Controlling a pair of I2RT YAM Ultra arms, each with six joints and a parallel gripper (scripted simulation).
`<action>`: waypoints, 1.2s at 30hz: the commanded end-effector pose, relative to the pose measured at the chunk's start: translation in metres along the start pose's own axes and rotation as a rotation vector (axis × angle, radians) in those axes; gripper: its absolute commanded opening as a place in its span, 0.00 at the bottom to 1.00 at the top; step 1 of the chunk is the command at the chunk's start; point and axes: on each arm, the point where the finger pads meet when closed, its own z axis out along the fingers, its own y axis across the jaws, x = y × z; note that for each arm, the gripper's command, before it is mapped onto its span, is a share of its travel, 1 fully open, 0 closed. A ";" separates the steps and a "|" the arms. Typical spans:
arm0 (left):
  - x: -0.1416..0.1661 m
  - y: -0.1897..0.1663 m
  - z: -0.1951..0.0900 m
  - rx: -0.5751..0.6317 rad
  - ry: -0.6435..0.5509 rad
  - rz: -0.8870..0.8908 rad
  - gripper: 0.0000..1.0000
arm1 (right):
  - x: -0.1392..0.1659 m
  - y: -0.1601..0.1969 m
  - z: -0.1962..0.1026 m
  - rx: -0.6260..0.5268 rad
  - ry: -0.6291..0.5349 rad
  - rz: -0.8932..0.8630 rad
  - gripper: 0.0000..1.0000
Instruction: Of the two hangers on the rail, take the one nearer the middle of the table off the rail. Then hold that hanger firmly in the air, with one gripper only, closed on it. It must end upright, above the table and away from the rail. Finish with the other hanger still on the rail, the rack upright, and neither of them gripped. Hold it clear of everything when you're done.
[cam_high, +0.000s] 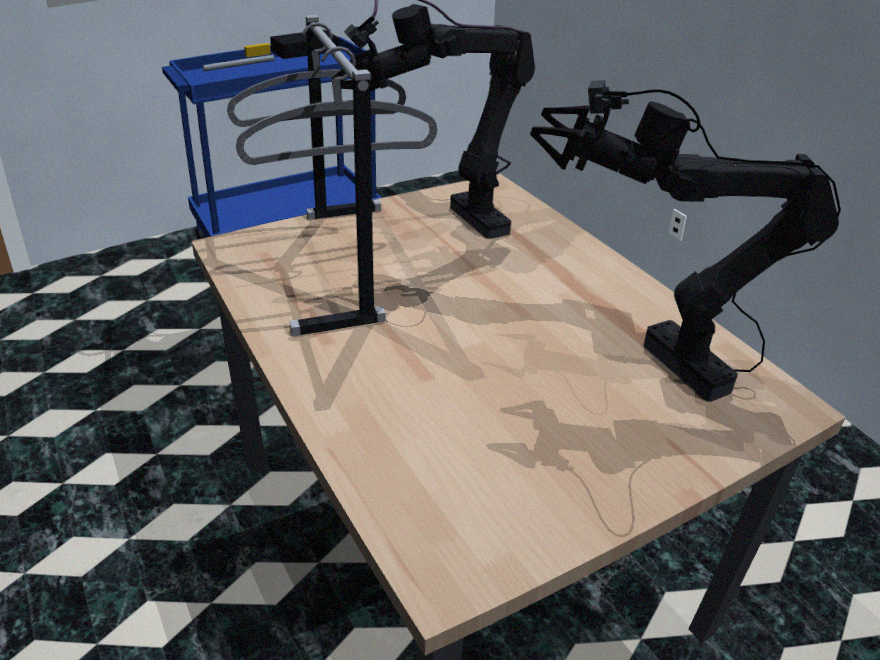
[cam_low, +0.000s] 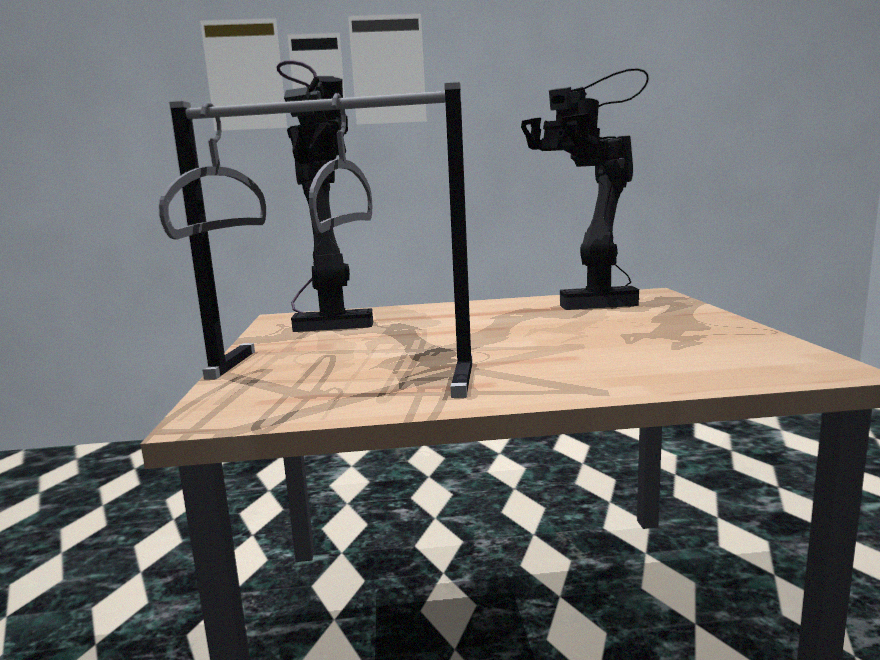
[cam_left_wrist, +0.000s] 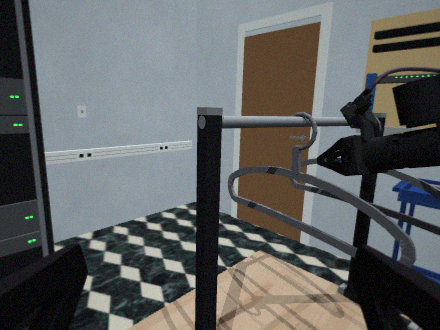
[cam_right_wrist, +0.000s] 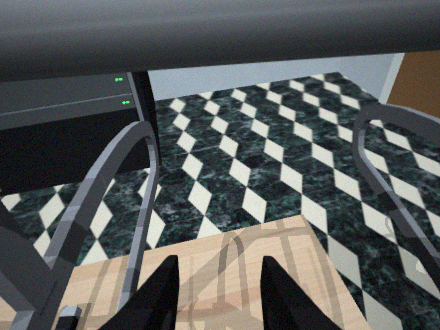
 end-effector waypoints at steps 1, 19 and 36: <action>-0.015 -0.034 0.013 0.116 -0.102 -0.009 1.00 | -0.002 -0.003 -0.010 0.123 0.074 0.017 0.31; -0.007 -0.065 0.023 0.208 -0.094 -0.037 1.00 | -0.023 0.071 -0.050 -0.015 0.062 -0.072 0.31; -0.007 -0.065 0.023 0.208 -0.094 -0.037 1.00 | -0.025 0.076 -0.032 -0.033 0.052 -0.070 0.31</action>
